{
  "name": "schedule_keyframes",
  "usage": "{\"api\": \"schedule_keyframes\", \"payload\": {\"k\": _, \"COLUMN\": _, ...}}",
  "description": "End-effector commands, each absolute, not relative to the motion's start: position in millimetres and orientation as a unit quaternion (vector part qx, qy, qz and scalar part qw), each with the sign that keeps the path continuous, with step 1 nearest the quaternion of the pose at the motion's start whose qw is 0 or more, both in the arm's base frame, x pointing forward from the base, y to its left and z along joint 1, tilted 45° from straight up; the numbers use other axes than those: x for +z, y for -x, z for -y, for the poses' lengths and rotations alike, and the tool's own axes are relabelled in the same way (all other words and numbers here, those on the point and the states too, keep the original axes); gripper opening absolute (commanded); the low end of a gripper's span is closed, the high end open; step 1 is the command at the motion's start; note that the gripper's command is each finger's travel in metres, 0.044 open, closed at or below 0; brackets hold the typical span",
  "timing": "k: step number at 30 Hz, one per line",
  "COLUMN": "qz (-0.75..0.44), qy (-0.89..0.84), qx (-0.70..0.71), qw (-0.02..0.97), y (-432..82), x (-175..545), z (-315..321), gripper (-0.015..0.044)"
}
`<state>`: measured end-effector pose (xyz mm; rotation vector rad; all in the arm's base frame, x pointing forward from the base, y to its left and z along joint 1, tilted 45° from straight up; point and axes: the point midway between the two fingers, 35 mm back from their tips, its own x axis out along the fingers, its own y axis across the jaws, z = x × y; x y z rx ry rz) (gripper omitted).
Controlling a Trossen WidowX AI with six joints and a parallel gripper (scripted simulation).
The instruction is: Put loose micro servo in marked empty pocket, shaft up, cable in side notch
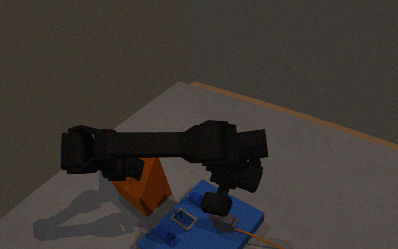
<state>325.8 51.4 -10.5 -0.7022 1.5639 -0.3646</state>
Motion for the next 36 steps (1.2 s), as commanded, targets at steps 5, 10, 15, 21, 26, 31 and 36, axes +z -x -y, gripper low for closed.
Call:
{"api": "schedule_keyframes", "payload": {"k": 5, "qz": -0.693, "qy": 0.301, "qx": -0.222, "qw": 0.617, "y": -329, "x": -11, "z": -14, "gripper": 0.044}}
{"api": "schedule_keyframes", "payload": {"k": 10, "qz": -0.693, "qy": 0.301, "qx": -0.222, "qw": 0.617, "y": -328, "x": -20, "z": -5, "gripper": 0.044}}
{"api": "schedule_keyframes", "payload": {"k": 15, "qz": -0.692, "qy": 0.301, "qx": -0.222, "qw": 0.617, "y": -327, "x": -29, "z": 4, "gripper": 0.044}}
{"api": "schedule_keyframes", "payload": {"k": 21, "qz": -0.692, "qy": 0.301, "qx": -0.222, "qw": 0.617, "y": -327, "x": -31, "z": 7, "gripper": 0.044}}
{"api": "schedule_keyframes", "payload": {"k": 26, "qz": -0.692, "qy": 0.302, "qx": -0.222, "qw": 0.617, "y": -327, "x": -37, "z": 12, "gripper": 0.044}}
{"api": "schedule_keyframes", "payload": {"k": 31, "qz": -0.692, "qy": 0.302, "qx": -0.223, "qw": 0.617, "y": -326, "x": -42, "z": 17, "gripper": 0.044}}
{"api": "schedule_keyframes", "payload": {"k": 36, "qz": -0.692, "qy": 0.302, "qx": -0.223, "qw": 0.617, "y": -326, "x": -43, "z": 18, "gripper": 0.0361}}
